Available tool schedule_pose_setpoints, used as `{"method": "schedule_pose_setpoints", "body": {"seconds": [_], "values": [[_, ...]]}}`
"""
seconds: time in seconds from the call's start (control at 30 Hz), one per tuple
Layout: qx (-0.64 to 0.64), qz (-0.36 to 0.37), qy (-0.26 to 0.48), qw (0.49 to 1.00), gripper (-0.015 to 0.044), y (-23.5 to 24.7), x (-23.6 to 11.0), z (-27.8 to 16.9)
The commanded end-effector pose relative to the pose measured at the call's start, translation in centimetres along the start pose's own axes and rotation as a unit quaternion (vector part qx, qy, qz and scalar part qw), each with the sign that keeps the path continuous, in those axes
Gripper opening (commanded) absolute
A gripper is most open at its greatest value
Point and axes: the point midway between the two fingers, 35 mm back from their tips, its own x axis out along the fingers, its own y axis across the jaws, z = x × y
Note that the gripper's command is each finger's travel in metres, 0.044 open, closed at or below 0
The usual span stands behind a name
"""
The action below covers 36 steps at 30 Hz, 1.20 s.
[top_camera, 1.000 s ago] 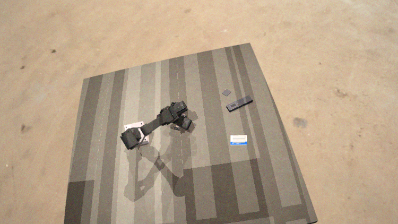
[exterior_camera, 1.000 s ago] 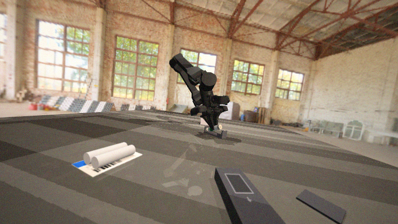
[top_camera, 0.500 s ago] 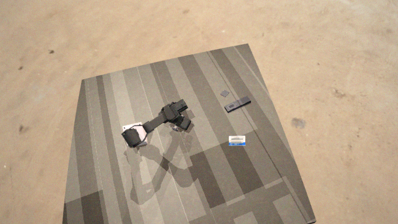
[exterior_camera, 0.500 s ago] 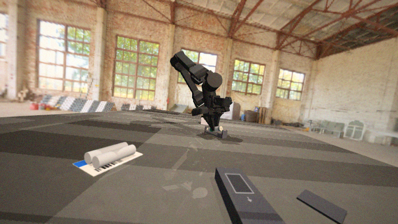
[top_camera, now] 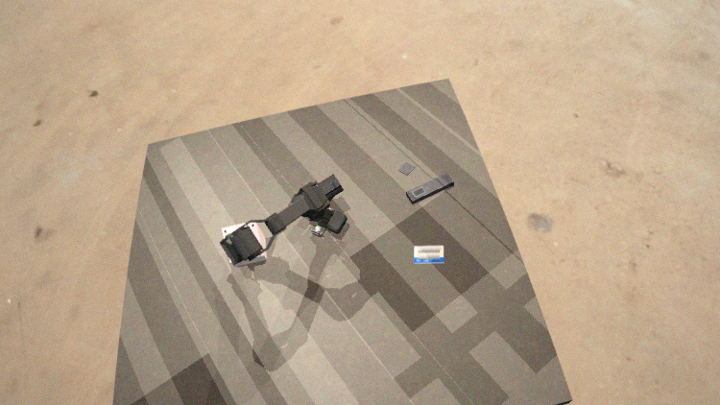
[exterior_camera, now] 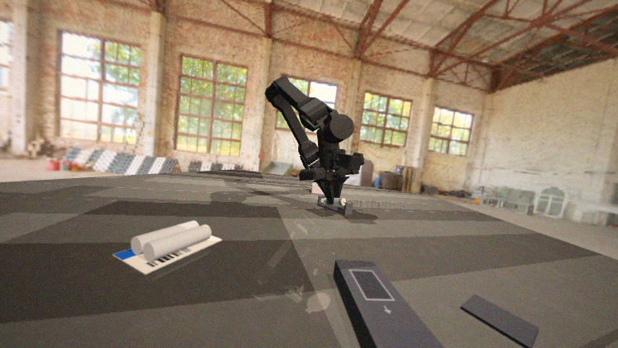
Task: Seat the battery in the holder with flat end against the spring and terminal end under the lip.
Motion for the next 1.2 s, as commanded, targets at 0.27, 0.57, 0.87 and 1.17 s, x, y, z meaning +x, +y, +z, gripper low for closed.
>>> {"method": "schedule_pose_setpoints", "body": {"seconds": [0.27,0.57,0.87,1.17], "values": [[0.001,0.004,0.046,0.999,0.0059,0.09,0.44,-0.20],[0.002,0.006,0.073,0.997,0.0059,0.01,0.52,-0.07],[0.004,0.007,0.096,0.995,0.0059,-0.09,0.58,0.13],[0.004,0.009,0.117,0.993,0.0059,-0.19,0.63,0.35]]}}
